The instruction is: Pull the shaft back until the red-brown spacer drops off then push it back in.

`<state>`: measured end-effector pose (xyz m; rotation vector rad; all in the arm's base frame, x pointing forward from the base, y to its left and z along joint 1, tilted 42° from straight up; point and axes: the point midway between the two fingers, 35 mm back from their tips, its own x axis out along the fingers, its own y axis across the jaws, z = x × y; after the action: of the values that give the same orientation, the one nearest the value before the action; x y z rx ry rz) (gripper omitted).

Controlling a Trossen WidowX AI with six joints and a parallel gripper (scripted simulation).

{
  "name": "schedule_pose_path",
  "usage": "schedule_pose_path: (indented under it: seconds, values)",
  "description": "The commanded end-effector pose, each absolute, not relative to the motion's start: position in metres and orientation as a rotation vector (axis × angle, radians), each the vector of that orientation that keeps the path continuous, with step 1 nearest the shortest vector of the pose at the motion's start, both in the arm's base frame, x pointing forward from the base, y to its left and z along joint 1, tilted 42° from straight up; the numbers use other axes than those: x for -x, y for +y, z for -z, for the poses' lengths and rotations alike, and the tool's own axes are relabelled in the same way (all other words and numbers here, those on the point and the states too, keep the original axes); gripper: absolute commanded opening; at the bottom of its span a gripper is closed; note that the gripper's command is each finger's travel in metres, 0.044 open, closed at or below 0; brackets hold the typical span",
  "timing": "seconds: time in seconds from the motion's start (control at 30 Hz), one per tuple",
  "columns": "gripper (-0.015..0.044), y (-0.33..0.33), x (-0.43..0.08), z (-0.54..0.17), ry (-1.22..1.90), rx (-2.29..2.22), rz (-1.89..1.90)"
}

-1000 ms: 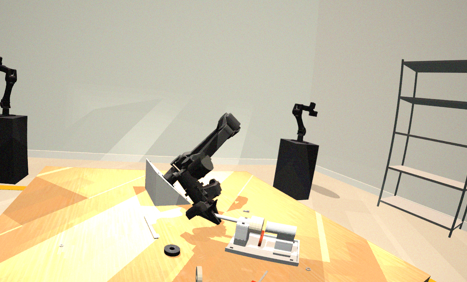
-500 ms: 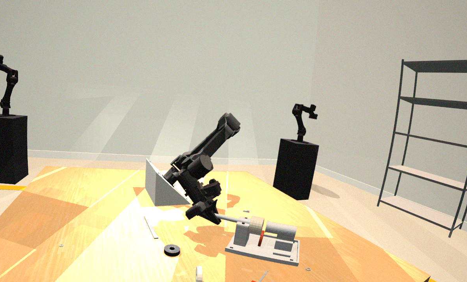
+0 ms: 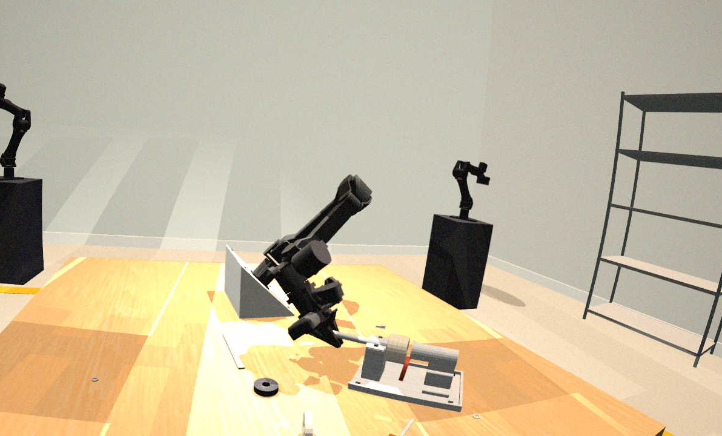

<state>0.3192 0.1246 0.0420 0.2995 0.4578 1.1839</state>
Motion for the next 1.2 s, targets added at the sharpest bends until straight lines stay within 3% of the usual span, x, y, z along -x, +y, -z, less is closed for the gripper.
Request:
schedule_pose_path:
  seconds: [0.0,1.17]
  values:
    - [0.0,0.1255,-0.3218,-0.0438,0.455,-0.297,-1.183]
    - [0.0,0.1346,-0.3294,-0.0506,0.454,-0.298,-1.183]
